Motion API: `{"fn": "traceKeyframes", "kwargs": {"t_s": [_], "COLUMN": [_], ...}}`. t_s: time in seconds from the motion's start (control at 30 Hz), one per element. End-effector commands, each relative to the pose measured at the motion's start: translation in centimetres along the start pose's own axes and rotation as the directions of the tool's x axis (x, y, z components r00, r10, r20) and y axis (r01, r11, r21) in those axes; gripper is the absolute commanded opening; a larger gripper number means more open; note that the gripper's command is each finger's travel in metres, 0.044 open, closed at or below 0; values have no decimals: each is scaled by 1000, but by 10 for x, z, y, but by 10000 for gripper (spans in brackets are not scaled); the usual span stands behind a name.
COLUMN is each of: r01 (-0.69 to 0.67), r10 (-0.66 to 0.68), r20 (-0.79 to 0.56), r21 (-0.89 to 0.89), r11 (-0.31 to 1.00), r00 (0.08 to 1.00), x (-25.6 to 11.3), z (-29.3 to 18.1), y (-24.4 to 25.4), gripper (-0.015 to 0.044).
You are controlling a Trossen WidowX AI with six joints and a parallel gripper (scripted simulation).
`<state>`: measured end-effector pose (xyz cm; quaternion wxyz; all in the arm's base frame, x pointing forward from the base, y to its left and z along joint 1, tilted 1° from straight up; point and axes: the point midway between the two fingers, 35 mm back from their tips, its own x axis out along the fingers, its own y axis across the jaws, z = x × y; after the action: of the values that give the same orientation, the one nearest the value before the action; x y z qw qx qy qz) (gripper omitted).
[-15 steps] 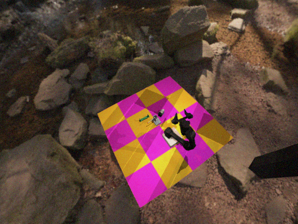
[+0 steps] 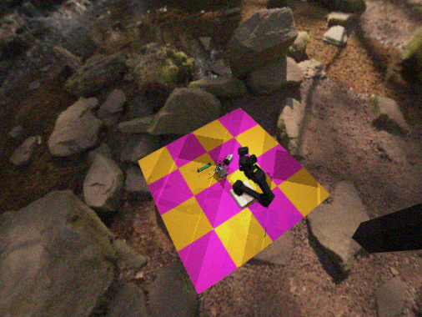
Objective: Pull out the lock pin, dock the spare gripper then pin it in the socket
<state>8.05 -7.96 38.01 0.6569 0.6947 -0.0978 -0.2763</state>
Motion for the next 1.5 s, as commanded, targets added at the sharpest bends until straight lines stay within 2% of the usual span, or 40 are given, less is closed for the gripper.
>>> {"fn": "traceKeyframes", "kwargs": {"t_s": [0.0,0.17,0.37,0.57,0.77,0.93,1.1,1.23,1.37,1.47], "r01": [123,92,-55,-293,-560,-753,-875,-904,-867,-861], "r10": [-199,-321,-460,-592,-712,-799,-872,-920,-956,-958], "r20": [-73,-101,-120,-126,-119,-104,-83,-62,-40,-38], "r21": [-569,-840,-987,-936,-710,-424,-97,169,411,431], "r11": [813,535,153,-194,-427,-503,-474,-392,-282,-271], "r00": [977,942,880,796,692,592,482,388,291,283], "x": [49,74,100,123,142,155,166,172,176,176], "z": [-52,-79,-109,-136,-160,-178,-194,-205,-214,-214], "y": [-10,-22,-42,-67,-96,-123,-152,-176,-200,-202], "gripper": [300,300,300,300,300,300,300,300,300,300]}}
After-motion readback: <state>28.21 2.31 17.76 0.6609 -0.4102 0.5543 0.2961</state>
